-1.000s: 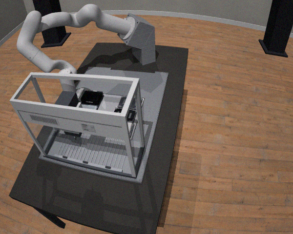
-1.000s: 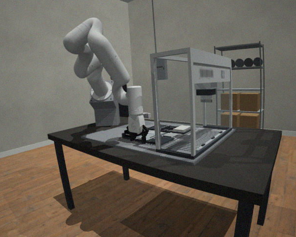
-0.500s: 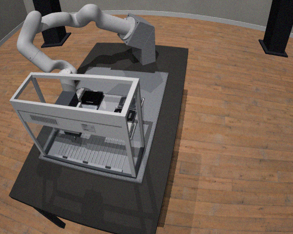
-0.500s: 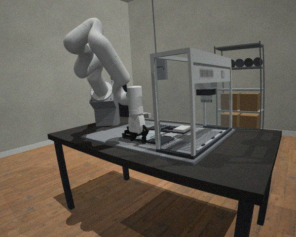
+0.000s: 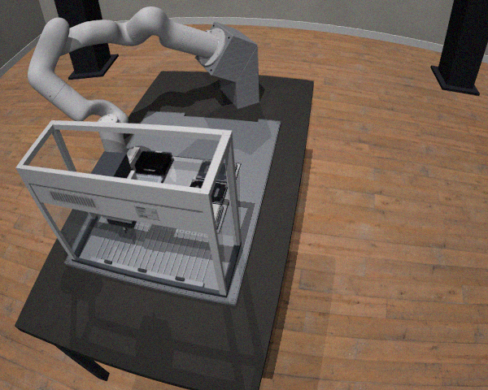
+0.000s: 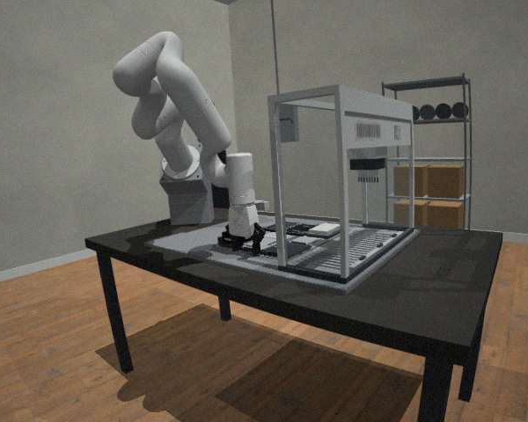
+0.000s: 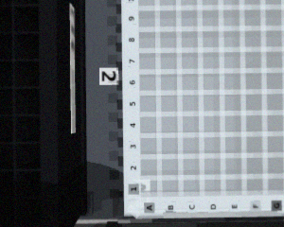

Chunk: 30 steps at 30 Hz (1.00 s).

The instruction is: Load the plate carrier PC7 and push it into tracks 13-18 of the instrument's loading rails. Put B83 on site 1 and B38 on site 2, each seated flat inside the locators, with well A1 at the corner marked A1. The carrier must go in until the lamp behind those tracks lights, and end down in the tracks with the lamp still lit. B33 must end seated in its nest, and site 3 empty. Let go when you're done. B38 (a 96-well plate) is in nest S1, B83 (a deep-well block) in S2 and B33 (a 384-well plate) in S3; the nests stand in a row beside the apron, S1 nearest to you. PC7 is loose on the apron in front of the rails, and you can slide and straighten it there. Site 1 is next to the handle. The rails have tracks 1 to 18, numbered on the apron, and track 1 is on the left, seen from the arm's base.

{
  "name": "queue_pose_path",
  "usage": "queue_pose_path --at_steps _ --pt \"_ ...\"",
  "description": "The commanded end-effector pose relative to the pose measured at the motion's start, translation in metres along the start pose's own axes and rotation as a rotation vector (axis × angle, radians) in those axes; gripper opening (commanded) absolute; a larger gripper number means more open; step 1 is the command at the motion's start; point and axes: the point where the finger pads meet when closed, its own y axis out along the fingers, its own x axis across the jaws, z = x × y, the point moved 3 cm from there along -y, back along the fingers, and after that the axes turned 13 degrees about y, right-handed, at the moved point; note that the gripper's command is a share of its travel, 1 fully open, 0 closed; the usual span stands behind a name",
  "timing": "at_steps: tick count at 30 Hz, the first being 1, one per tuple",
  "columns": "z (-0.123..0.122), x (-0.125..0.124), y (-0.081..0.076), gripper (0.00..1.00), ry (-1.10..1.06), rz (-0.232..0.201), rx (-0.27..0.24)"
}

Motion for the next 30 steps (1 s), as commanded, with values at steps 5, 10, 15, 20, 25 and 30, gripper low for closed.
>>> queue_pose_path --at_steps 5,10,15,20,25,30 --pt "-0.005 0.002 0.000 1.00 0.001 -0.001 -0.001" --pt "-0.009 0.003 0.000 1.00 0.001 -0.001 -0.001" --pt "-0.011 0.003 0.000 1.00 0.001 -0.001 -0.001" --pt "-0.014 0.004 0.000 1.00 0.001 -0.001 -0.001" --pt "-0.017 0.005 0.000 1.00 0.001 -0.001 -0.001" --pt "-0.020 0.005 0.000 1.00 0.001 -0.001 -0.001"
